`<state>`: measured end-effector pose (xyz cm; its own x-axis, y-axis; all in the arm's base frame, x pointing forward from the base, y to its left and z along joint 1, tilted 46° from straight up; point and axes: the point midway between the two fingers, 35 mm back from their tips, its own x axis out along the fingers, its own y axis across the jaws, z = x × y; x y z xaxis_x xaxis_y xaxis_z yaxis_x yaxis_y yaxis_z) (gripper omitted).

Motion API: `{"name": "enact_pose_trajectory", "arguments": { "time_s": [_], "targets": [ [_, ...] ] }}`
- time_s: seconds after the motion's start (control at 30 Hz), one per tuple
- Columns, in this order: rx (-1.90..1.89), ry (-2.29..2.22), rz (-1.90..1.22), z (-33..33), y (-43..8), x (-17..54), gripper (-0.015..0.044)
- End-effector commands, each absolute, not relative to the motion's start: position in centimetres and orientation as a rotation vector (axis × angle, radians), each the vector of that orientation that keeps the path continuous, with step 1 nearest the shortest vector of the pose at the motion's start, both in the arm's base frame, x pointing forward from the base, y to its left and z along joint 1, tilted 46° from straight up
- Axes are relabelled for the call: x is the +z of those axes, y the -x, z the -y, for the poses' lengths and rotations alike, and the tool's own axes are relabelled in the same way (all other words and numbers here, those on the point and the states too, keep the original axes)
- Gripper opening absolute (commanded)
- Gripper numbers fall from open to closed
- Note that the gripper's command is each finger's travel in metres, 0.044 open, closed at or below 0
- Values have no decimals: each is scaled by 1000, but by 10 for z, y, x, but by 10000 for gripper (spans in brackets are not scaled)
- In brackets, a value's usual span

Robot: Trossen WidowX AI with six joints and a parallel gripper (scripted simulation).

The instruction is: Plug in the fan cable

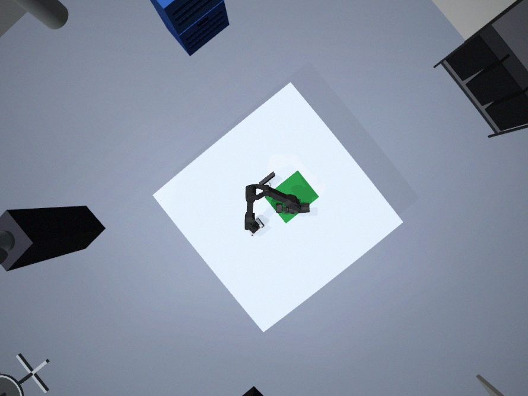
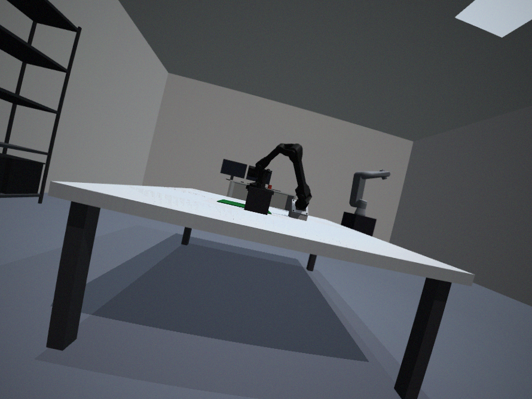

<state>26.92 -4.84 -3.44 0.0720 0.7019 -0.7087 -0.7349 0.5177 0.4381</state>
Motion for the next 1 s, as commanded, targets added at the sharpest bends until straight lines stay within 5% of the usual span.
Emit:
{"name": "enact_pose_trajectory", "arguments": {
  "time_s": [0.0, 0.33, 0.87, 0.97],
  "targets": [
    [1080, 28, -1040, 43, -269, -39, 440],
    [1081, 27, -1039, 34, -269, -47, 440],
    [1083, 36, -1039, 36, -269, -45, 20],
    [1083, 36, -1039, 36, -269, -45, 0]
  ]
}}
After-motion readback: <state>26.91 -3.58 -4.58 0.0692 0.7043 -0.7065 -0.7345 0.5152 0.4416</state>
